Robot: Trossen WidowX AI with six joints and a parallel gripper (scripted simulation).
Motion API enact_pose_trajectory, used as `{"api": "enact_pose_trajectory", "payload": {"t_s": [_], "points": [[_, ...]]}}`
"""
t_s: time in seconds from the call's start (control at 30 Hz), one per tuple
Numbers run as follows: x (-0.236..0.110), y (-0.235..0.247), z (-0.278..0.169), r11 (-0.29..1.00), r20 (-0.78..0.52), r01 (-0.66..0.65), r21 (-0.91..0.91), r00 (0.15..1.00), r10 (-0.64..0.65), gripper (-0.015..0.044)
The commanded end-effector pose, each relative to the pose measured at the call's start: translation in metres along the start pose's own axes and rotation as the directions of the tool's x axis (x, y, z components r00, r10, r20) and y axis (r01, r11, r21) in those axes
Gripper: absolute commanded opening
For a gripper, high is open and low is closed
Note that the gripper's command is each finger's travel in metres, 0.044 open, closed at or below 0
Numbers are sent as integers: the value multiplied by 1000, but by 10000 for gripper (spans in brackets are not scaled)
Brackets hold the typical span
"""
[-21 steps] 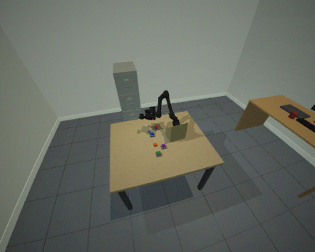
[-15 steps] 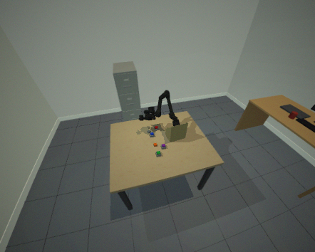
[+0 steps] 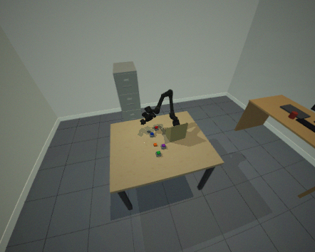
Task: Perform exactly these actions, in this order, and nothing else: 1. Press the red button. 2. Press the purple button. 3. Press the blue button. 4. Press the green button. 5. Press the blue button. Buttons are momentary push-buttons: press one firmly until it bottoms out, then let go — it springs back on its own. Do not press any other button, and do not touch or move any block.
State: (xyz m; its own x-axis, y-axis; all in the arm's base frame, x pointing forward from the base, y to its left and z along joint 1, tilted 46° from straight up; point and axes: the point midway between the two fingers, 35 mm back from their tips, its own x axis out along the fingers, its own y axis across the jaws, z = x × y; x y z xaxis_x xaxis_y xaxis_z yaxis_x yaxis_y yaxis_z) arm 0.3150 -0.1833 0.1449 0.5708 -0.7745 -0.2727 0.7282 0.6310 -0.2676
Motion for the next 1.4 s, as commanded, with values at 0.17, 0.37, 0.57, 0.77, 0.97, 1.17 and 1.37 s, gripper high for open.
{"api": "enact_pose_trajectory", "payload": {"t_s": [0.17,0.37,0.57,0.77,0.97,1.17,1.37], "points": [[-54,-36,-43,842,-417,-143,-520,903,-104,400],[-79,-55,-55,746,-515,-239,-622,843,-159,400],[-97,-69,-63,673,-572,-311,-671,795,-202,400],[-101,-72,-64,658,-581,-326,-679,786,-211,400],[-101,-72,-64,658,-581,-326,-679,786,-211,400],[-99,-72,-65,658,-582,-326,-679,785,-211,374],[-54,-85,-98,657,-580,-324,-681,786,-213,216]]}}
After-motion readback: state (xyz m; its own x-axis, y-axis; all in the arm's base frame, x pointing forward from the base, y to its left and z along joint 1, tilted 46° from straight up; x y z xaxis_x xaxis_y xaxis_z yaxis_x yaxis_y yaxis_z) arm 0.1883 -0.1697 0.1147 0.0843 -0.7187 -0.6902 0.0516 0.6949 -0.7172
